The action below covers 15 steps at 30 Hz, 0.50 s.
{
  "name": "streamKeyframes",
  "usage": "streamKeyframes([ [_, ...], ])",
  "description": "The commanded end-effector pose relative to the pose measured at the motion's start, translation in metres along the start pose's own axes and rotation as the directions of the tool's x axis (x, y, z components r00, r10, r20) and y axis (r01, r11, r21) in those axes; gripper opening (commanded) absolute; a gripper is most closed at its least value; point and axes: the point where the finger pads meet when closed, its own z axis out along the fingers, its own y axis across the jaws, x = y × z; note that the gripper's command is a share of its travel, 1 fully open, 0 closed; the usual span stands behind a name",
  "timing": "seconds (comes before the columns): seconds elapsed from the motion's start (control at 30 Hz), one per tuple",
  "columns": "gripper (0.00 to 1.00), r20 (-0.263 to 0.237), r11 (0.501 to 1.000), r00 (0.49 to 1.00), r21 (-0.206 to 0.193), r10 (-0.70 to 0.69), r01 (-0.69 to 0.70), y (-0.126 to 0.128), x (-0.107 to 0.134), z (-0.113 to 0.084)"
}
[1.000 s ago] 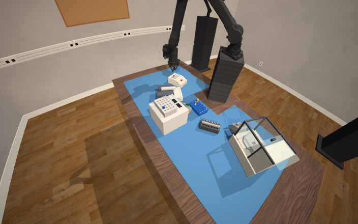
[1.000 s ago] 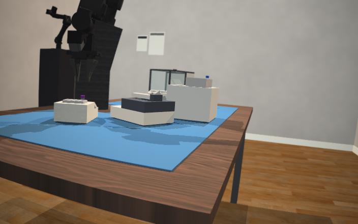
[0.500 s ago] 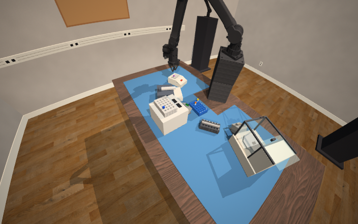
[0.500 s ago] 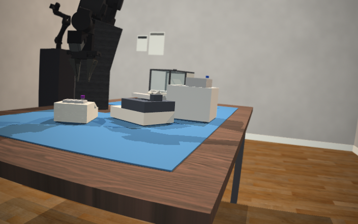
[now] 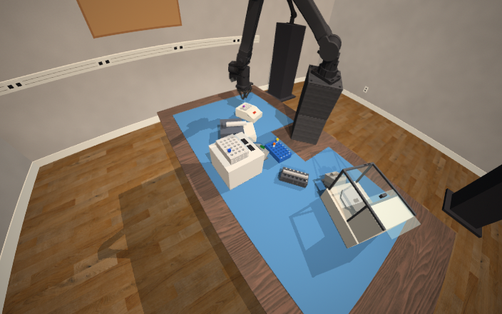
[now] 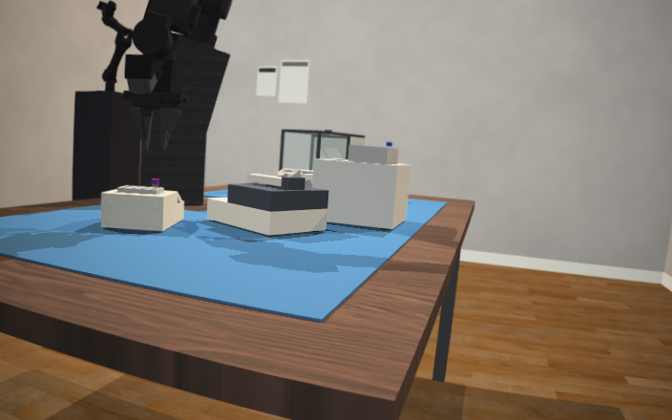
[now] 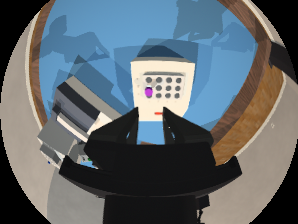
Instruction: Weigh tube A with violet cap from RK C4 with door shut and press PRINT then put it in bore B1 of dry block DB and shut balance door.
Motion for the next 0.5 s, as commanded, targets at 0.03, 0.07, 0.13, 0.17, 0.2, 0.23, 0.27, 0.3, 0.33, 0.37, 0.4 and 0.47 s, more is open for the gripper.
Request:
streamKeyframes([
  [0.03,0.3,0.02,1.0,1.0,-0.002,-0.019,0.019,0.003,-0.008,-0.017],
  [0.07,0.3,0.019,1.0,1.0,-0.002,-0.014,0.014,0.001,-0.008,-0.019],
  [0.13,0.3,0.021,1.0,1.0,-0.002,-0.008,0.008,-0.001,-0.008,-0.023],
  [0.17,0.3,0.021,1.0,1.0,-0.002,-0.007,0.007,-0.002,-0.008,-0.025],
  [0.2,0.3,0.022,1.0,1.0,-0.002,-0.007,0.007,-0.002,-0.009,-0.027],
  [0.23,0.3,0.023,1.0,1.0,-0.002,-0.009,0.009,-0.001,-0.01,-0.028],
  [0.27,0.3,0.022,1.0,1.0,-0.002,-0.012,0.012,0.0,-0.009,-0.03],
  [0.3,0.3,0.02,1.0,1.0,-0.002,-0.014,0.014,0.001,-0.008,-0.031],
  [0.33,0.3,0.019,1.0,1.0,-0.001,-0.015,0.015,0.001,-0.007,-0.032],
  [0.37,0.3,0.019,1.0,1.0,-0.001,-0.014,0.014,0.001,-0.008,-0.034],
  [0.4,0.3,0.02,1.0,1.0,-0.002,-0.011,0.011,-0.001,-0.008,-0.036],
  [0.47,0.3,0.021,1.0,1.0,-0.002,-0.007,0.007,-0.002,-0.008,-0.038],
])
